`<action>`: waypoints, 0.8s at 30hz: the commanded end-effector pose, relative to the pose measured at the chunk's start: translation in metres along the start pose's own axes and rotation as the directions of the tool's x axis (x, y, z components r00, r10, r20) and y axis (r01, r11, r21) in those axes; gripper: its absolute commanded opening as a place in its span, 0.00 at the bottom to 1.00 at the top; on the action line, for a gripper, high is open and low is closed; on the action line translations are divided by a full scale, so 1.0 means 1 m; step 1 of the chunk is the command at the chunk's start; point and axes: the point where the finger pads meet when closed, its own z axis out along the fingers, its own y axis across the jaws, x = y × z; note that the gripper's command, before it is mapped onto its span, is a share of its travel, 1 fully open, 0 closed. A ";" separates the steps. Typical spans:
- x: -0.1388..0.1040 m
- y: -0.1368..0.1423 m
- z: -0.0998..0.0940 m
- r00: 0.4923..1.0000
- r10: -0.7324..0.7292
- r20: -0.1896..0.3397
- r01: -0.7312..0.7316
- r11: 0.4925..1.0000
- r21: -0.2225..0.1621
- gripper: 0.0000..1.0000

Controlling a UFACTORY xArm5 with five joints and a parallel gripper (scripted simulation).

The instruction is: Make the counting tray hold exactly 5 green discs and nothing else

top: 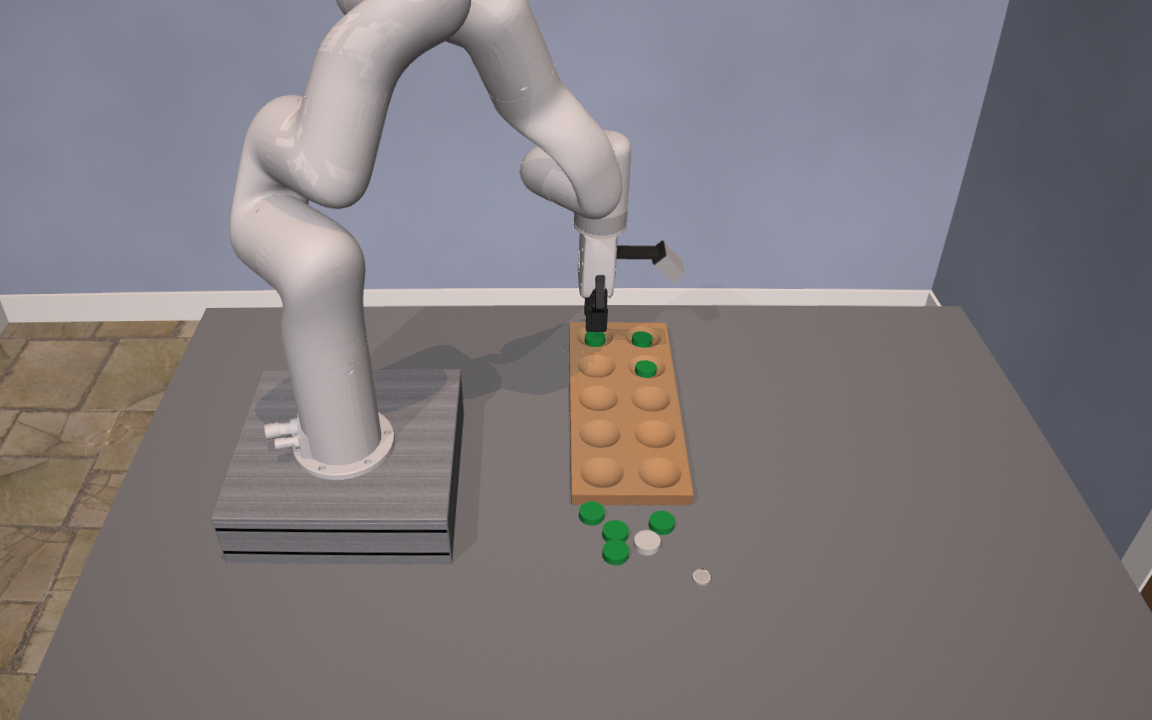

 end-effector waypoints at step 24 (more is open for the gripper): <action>0.000 0.000 -0.075 1.000 0.000 -0.003 0.000 1.000 0.003 0.47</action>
